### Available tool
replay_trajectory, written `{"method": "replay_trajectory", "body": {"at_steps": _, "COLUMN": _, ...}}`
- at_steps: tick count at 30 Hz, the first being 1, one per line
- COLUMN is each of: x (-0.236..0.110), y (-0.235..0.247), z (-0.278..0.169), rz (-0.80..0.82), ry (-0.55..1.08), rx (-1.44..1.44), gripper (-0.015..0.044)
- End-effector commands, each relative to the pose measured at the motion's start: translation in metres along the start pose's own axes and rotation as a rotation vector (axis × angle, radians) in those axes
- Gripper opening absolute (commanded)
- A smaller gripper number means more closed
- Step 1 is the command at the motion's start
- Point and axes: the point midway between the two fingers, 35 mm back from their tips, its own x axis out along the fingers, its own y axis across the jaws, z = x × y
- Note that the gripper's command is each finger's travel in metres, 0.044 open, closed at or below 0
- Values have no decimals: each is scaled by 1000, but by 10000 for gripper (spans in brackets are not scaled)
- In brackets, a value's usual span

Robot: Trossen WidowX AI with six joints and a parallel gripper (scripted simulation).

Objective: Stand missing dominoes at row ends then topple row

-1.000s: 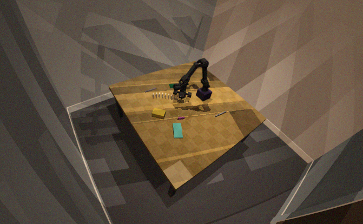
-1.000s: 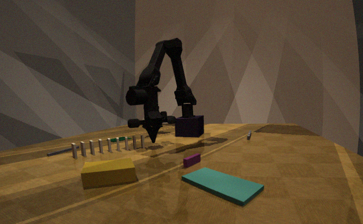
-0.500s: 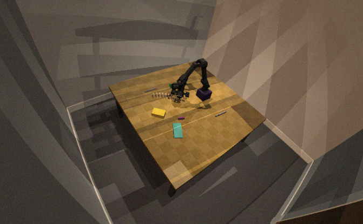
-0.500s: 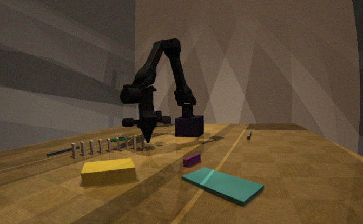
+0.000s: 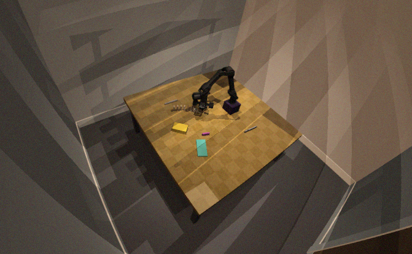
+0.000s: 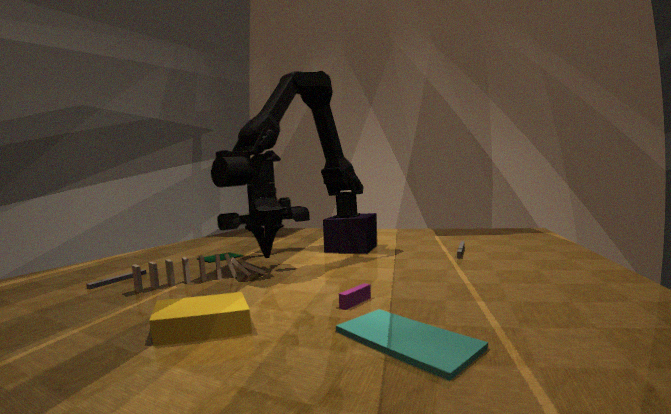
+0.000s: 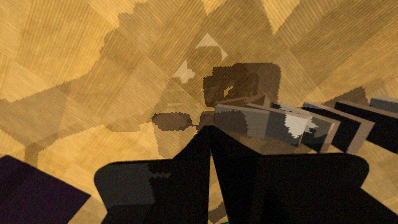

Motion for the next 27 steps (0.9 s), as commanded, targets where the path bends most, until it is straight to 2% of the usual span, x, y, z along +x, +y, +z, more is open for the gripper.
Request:
{"method": "replay_trajectory", "body": {"at_steps": 1, "x": -32, "y": -17, "z": 1, "rz": -24, "ry": -18, "rx": 6, "gripper": 0}}
{"method": "replay_trajectory", "body": {"at_steps": 4, "x": -45, "y": -24, "z": -1, "rz": -36, "ry": -23, "rx": 22, "gripper": 0}}
{"method": "replay_trajectory", "body": {"at_steps": 27, "x": -45, "y": -24, "z": -1, "rz": -36, "ry": -23, "rx": 22, "gripper": 0}}
